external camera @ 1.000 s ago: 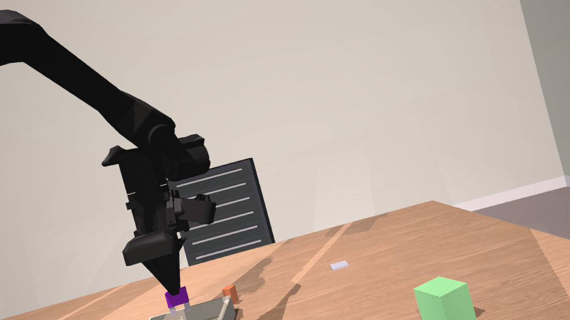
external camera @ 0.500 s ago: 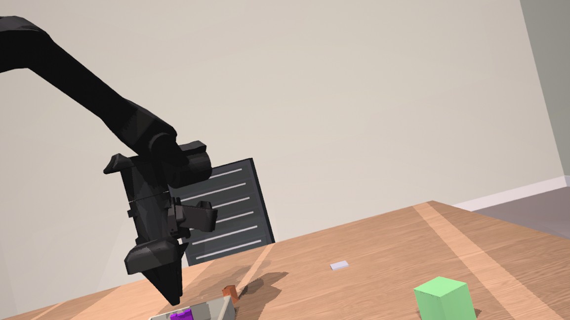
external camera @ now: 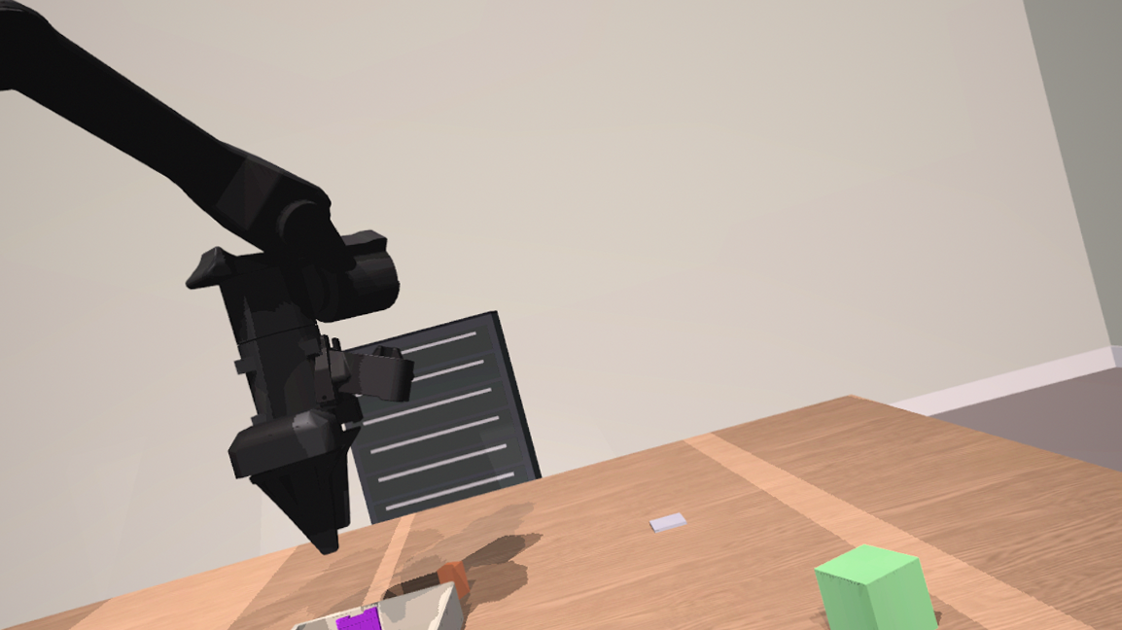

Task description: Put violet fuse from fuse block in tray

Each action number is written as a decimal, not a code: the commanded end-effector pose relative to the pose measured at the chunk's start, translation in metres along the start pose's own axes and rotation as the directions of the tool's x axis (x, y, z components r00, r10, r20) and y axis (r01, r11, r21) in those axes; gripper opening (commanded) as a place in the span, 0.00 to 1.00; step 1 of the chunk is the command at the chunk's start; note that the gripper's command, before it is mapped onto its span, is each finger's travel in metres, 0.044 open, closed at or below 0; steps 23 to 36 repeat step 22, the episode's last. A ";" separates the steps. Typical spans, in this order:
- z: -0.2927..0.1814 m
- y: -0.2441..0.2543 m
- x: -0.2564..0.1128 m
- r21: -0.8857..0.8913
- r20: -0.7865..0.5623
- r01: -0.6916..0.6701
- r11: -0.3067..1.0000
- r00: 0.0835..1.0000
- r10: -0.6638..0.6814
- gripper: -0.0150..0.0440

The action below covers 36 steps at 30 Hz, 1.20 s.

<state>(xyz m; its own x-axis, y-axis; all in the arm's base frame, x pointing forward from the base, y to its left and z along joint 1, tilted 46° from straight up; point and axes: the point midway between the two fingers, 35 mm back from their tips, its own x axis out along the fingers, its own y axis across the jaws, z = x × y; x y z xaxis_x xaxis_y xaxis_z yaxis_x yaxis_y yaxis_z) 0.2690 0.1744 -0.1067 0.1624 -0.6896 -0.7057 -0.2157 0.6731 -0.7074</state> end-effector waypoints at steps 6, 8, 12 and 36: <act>-0.001 -0.001 0.002 0.000 -0.010 0.004 1.000 1.000 -0.004 0.81; -0.001 -0.001 0.002 0.000 -0.010 0.004 1.000 1.000 -0.004 0.81; -0.001 -0.001 0.002 0.000 -0.010 0.004 1.000 1.000 -0.004 0.81; -0.001 -0.001 0.002 0.000 -0.010 0.004 1.000 1.000 -0.004 0.81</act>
